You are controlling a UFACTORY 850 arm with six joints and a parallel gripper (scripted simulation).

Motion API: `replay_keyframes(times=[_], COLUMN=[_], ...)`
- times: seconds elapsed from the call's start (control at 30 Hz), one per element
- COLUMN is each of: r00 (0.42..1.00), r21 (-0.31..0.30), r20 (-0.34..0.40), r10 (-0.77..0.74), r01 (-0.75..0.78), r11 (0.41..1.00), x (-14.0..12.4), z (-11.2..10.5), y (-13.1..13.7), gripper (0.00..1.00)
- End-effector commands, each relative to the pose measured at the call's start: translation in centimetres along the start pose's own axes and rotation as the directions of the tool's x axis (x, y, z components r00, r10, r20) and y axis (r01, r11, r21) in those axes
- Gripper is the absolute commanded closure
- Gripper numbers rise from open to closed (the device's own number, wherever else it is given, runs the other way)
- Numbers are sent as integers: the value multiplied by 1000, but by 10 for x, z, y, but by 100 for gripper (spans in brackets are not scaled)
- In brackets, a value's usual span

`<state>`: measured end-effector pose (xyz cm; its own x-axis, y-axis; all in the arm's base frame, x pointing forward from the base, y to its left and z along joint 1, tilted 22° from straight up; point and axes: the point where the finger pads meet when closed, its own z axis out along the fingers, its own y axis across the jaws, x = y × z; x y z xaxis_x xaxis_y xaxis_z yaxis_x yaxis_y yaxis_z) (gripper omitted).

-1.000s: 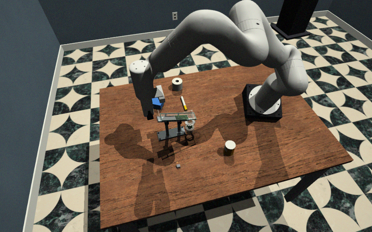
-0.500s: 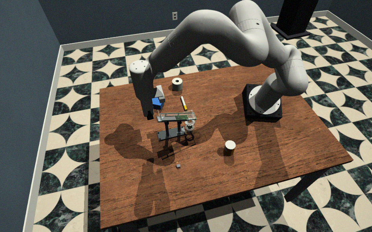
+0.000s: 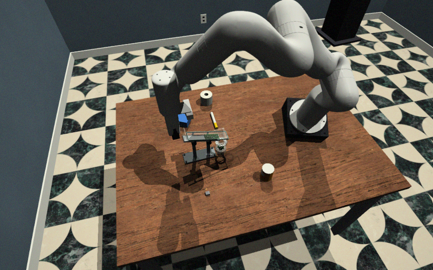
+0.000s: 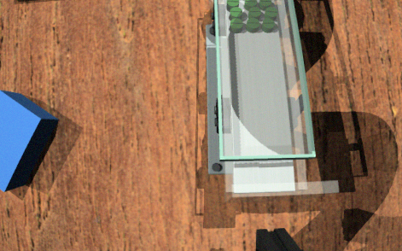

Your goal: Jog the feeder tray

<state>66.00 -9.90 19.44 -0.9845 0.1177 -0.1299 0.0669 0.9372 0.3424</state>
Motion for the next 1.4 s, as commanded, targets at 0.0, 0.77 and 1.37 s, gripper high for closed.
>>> replay_keyframes(times=[0.0,0.77,1.37], r00=[1000,1000,1000], r21=[0,0,0], r20=[2,2,2], r10=[0,0,0], r01=[0,0,0], r11=[1000,1000,1000], x=[16,-5,21], z=[4,-2,5], y=[0,0,0], gripper=[100,100,100])
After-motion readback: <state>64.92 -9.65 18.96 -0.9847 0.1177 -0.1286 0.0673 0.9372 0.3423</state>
